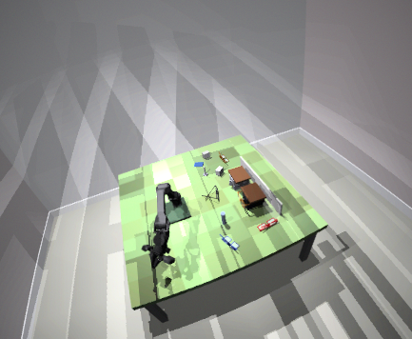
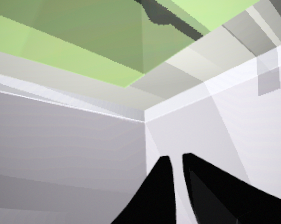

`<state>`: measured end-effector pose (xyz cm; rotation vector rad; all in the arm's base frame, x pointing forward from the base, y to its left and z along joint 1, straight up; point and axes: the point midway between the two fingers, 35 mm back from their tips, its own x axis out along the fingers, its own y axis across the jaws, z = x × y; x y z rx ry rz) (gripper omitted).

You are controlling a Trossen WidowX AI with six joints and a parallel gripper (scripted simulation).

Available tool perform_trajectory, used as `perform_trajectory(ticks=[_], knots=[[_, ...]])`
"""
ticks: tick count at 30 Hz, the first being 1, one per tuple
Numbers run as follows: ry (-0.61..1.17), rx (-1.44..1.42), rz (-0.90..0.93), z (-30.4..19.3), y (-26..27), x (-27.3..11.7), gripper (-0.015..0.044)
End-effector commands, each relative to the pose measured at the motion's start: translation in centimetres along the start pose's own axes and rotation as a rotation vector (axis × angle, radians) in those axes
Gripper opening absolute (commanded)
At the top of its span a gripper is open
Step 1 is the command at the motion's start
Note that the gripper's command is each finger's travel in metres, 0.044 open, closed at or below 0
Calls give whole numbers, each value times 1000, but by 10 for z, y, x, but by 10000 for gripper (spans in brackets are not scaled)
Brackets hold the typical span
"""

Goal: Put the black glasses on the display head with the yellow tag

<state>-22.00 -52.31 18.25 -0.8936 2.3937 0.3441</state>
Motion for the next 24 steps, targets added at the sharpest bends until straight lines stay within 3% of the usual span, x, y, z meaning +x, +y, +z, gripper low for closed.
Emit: perform_trajectory(ticks=[1,14,24], knots=[[-35,-13,-105,21,-54,-29,0],[-192,-101,-438,124,-207,-171,0],[-359,-205,-652,227,-265,-313,0]])
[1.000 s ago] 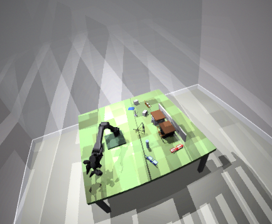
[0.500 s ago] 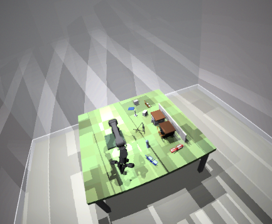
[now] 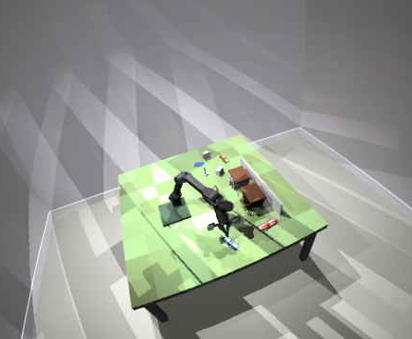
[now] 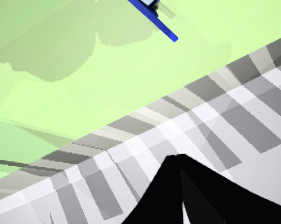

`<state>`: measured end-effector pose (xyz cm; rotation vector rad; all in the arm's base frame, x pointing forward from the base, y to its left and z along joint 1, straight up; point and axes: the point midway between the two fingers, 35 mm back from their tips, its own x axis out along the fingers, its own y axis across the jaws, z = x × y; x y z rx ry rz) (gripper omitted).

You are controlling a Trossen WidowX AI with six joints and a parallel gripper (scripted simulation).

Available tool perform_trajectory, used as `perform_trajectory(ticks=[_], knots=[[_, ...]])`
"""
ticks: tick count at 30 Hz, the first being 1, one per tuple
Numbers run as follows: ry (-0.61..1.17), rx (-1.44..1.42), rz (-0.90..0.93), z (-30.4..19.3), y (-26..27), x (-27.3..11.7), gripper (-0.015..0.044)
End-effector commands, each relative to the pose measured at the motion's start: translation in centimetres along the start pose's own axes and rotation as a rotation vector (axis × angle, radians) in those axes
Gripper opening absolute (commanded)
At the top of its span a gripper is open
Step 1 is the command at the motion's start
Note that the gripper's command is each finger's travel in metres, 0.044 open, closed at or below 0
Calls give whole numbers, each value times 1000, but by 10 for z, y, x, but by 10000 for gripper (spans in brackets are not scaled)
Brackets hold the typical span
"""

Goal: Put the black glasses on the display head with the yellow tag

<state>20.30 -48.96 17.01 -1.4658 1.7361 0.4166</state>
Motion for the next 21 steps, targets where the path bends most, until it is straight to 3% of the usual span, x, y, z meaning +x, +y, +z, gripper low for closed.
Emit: perform_trajectory(ticks=[1,11,21], knots=[[-76,-30,-71,48,-43,-23,0],[-289,-131,-222,188,-124,-109,0],[-504,-219,-284,324,-142,-213,0]])
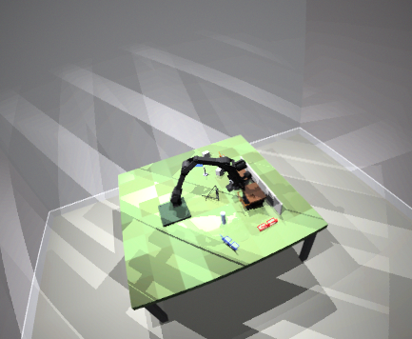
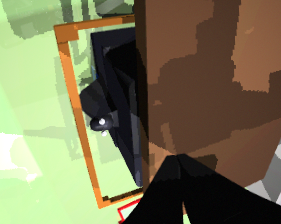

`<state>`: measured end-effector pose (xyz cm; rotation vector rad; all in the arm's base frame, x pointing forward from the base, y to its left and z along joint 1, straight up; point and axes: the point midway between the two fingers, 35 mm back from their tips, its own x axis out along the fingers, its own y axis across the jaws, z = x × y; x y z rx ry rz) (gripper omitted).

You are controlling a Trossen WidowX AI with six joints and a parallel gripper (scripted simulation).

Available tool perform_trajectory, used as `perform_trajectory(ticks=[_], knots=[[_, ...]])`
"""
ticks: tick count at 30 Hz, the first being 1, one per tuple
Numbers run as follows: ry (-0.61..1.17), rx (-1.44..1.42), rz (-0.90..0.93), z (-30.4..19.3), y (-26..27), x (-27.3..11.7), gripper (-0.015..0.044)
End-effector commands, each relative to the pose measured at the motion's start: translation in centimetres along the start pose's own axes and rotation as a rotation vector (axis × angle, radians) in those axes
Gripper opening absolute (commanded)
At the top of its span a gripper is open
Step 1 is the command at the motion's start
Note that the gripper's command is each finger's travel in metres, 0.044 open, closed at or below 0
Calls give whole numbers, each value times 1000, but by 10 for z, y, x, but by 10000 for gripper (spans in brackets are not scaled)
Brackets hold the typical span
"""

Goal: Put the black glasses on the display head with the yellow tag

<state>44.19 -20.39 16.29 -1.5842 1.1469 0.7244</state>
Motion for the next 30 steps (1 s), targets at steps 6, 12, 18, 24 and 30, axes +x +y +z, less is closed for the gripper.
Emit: perform_trajectory(ticks=[6,12,18,24,30], knots=[[-176,-40,-6,134,-27,-35,0],[-259,-139,7,221,-23,-67,0],[-350,-299,102,303,8,-90,0],[-417,-486,264,361,56,-102,0],[-417,-486,264,362,57,-100,0]])
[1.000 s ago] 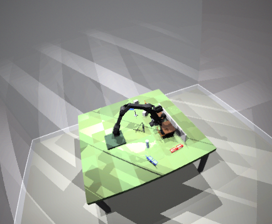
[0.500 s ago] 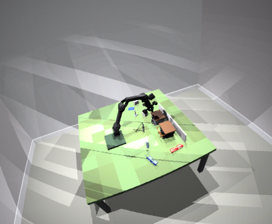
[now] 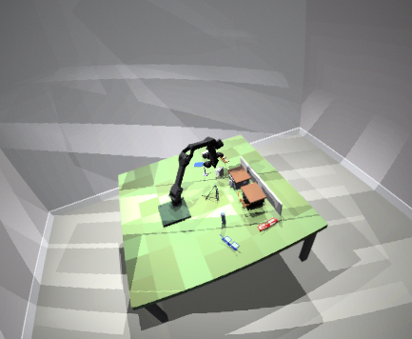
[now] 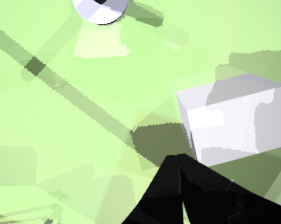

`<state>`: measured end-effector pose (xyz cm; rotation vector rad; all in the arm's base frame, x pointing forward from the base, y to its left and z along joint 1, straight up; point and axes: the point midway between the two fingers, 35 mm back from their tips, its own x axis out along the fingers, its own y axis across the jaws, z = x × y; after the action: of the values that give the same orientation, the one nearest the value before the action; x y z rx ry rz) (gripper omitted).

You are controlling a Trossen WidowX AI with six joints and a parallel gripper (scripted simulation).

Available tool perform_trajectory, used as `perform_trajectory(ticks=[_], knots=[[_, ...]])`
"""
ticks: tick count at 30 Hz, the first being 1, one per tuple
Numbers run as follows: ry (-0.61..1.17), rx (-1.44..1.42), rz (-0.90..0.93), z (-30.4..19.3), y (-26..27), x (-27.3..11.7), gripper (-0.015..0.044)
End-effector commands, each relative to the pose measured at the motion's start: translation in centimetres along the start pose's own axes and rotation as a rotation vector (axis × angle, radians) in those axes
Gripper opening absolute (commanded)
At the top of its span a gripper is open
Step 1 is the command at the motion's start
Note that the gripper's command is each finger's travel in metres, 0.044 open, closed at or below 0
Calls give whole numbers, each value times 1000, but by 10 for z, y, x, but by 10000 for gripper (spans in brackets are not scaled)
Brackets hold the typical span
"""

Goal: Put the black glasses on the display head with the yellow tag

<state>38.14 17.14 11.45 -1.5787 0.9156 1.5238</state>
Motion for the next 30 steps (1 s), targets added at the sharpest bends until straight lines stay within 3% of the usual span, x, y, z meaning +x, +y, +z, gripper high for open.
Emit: perform_trajectory(ticks=[1,30], knots=[[-4,5,-3,-3,0,0,0],[-4,5,-3,-3,-1,48,0]])
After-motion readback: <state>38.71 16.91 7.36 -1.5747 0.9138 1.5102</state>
